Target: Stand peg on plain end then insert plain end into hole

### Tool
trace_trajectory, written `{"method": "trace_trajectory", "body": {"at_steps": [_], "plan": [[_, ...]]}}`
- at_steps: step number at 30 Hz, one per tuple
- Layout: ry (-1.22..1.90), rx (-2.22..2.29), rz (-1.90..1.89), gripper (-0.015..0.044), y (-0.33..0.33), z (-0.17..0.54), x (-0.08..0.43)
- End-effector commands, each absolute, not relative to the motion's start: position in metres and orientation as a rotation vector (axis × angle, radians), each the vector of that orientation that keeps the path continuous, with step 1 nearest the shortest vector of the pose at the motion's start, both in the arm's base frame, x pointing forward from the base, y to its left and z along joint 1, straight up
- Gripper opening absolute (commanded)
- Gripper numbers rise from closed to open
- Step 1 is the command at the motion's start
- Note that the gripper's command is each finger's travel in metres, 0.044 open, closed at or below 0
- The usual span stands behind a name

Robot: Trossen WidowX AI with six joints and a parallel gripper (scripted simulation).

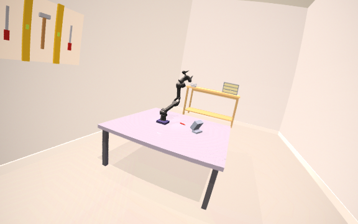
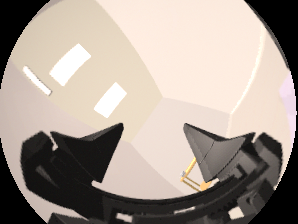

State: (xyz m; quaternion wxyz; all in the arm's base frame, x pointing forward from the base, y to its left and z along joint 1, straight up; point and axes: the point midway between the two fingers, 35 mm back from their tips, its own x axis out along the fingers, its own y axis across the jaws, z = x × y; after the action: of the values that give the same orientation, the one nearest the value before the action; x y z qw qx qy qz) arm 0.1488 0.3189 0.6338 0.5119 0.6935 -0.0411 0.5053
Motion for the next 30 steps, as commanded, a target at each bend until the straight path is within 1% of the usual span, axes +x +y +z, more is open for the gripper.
{"method": "trace_trajectory", "body": {"at_steps": [1, 10, 18, 30], "plan": [[-0.091, 1.748, 1.263, 0.0440, 0.304, 0.645, 0.135], [-0.070, 1.913, 1.375, 0.0440, 0.269, 0.667, 0.105], [-0.023, 2.133, 1.524, 0.0440, 0.224, 0.686, 0.074], [0.050, 2.409, 1.708, 0.0440, 0.160, 0.700, 0.050]]}}
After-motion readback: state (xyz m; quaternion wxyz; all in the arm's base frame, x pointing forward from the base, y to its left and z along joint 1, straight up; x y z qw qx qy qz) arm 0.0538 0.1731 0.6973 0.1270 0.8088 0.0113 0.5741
